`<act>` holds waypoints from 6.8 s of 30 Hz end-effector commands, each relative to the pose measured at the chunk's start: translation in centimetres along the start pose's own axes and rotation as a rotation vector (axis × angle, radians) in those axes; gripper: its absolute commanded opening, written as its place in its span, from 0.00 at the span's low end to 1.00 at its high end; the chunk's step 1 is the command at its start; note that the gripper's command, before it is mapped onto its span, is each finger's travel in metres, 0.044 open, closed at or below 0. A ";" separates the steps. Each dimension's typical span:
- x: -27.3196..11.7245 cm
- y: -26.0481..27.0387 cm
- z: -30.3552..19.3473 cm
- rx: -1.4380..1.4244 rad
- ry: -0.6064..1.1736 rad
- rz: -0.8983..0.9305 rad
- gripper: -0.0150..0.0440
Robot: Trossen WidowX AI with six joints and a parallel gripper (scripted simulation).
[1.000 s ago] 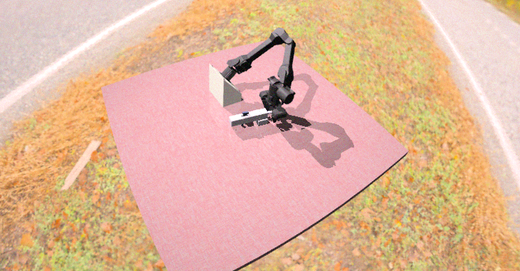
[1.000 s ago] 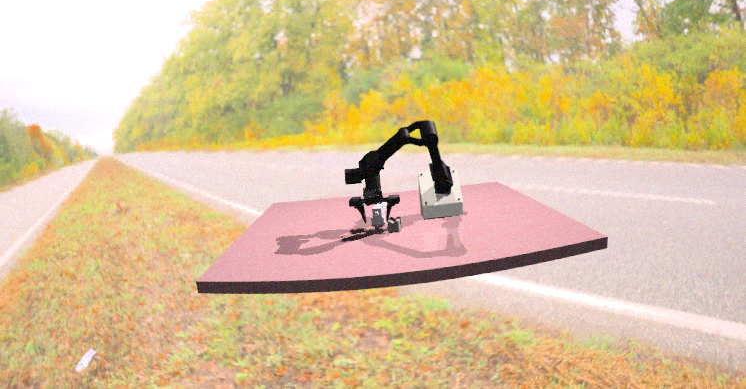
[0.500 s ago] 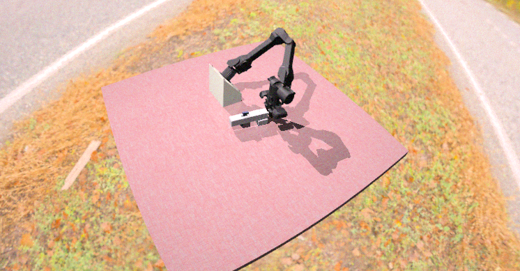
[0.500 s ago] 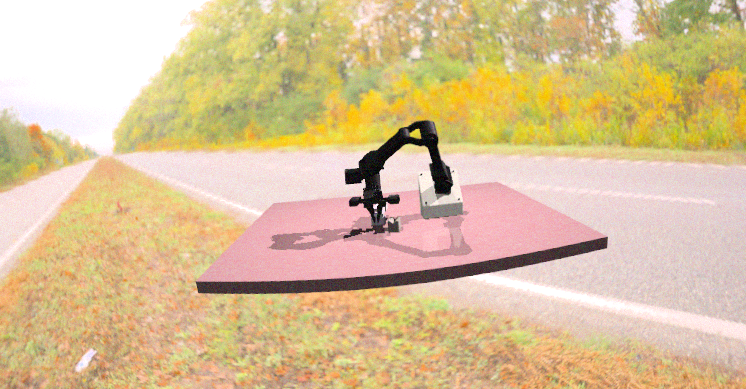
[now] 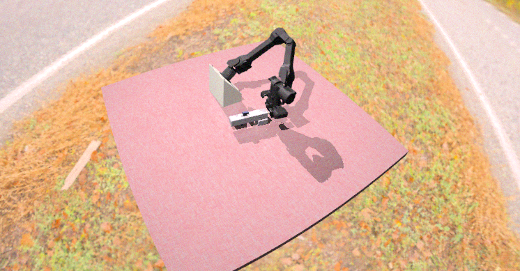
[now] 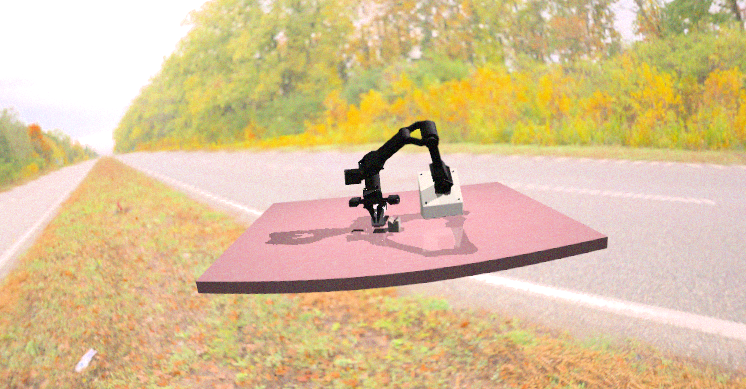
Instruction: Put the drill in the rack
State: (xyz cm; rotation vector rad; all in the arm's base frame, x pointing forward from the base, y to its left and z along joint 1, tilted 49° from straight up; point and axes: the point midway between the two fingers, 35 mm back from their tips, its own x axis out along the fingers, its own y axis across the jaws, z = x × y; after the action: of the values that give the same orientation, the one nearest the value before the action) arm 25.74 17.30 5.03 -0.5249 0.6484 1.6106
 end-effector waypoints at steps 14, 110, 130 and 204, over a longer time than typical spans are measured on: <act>-0.3 0.0 2.3 -0.004 -0.006 -0.002 0.25; 0.3 -0.1 2.1 -0.005 -0.009 -0.005 0.25; 0.1 0.0 2.8 -0.004 -0.007 -0.002 0.25; -1.5 0.1 8.4 -0.005 -0.009 -0.003 0.25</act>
State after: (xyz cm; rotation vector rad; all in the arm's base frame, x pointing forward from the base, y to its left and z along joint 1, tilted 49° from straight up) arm 26.00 22.02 12.06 -0.5201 0.6429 1.6132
